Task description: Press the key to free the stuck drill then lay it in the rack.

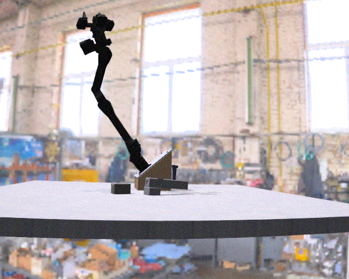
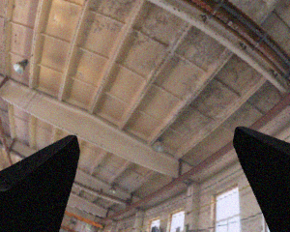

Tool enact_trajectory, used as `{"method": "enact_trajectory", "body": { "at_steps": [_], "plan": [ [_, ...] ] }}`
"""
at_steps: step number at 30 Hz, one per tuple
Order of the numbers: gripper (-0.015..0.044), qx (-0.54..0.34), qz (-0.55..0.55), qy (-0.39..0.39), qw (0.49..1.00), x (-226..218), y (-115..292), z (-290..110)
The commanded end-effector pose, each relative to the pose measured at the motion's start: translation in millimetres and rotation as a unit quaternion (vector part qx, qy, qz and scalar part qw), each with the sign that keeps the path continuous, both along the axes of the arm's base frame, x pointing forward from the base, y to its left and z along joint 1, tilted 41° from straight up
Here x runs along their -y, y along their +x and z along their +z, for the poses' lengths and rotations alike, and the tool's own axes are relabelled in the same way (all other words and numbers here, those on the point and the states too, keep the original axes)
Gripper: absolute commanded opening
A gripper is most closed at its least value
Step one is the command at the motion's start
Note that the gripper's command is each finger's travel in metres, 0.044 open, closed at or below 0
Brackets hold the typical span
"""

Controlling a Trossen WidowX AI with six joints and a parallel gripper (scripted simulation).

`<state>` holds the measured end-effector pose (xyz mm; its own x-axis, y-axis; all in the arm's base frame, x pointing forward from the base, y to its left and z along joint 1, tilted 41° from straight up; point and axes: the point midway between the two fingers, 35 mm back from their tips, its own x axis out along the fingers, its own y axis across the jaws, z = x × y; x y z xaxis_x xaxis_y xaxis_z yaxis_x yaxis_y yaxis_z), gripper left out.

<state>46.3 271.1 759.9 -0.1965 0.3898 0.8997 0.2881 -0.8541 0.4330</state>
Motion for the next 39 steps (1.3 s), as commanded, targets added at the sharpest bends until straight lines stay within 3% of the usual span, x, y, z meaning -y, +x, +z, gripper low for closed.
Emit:
{"method": "enact_trajectory", "body": {
  "at_steps": [1,9,15,23,29,39],
  "plan": [
    [0.0374,0.0,0.0,0.0,1.0,0.0,0.0,0.0],
    [0.0164,-0.001,-0.003,-0.003,1.0,-2.2,1.5,-1.0],
    [0.0006,-0.04,-0.095,-0.098,0.99,-67.2,52.8,-41.4],
    [0.0,-0.062,-0.218,-0.234,0.945,-129.9,128.7,-115.7],
    [0.0,-0.068,-0.267,-0.297,0.914,-149.0,163.2,-155.3],
    [0.0,-0.077,-0.383,-0.484,0.783,-177.4,251.2,-292.7]
  ]
}}
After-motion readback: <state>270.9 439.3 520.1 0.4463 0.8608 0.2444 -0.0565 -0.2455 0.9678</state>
